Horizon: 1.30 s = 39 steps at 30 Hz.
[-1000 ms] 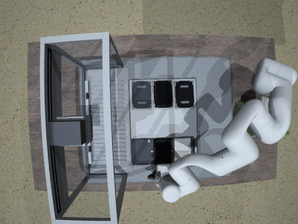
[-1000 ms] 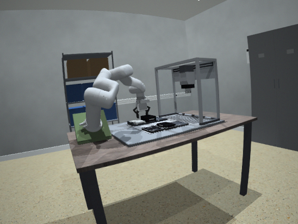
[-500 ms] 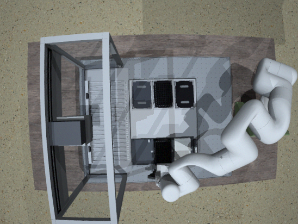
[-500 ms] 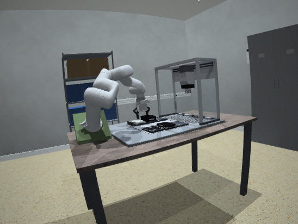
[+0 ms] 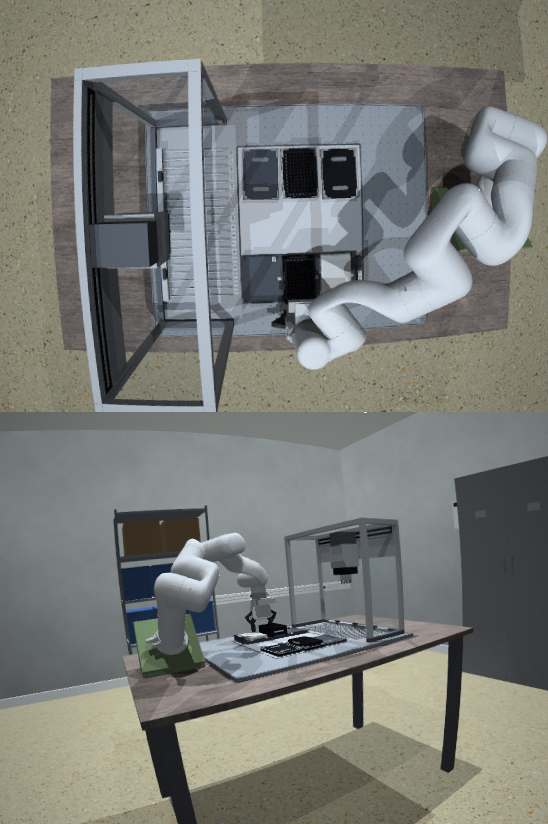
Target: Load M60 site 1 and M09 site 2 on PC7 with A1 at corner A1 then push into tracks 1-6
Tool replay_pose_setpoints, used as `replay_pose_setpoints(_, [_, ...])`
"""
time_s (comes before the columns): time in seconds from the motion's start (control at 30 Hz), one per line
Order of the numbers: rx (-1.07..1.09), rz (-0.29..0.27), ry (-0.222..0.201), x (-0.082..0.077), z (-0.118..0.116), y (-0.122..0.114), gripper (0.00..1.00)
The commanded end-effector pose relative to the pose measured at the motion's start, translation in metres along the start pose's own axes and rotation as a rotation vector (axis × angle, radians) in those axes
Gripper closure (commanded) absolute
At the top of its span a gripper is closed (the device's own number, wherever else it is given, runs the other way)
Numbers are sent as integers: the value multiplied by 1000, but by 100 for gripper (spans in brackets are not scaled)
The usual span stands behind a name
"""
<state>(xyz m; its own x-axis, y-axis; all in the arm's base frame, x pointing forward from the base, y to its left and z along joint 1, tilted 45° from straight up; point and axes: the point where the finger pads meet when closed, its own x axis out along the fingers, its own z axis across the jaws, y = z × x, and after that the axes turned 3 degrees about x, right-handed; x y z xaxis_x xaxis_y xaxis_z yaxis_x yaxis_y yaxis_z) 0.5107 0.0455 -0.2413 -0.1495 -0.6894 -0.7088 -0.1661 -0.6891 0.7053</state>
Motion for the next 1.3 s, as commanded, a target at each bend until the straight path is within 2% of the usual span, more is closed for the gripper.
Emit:
replay_pose_setpoints(0.0, [0, -5, 5, -1, -2, -1, 0])
replay_pose_setpoints(0.37, [0, -5, 5, 6, -2, -2, 0])
replay_pose_setpoints(1.27, [0, -5, 5, 6, -2, 5, 0])
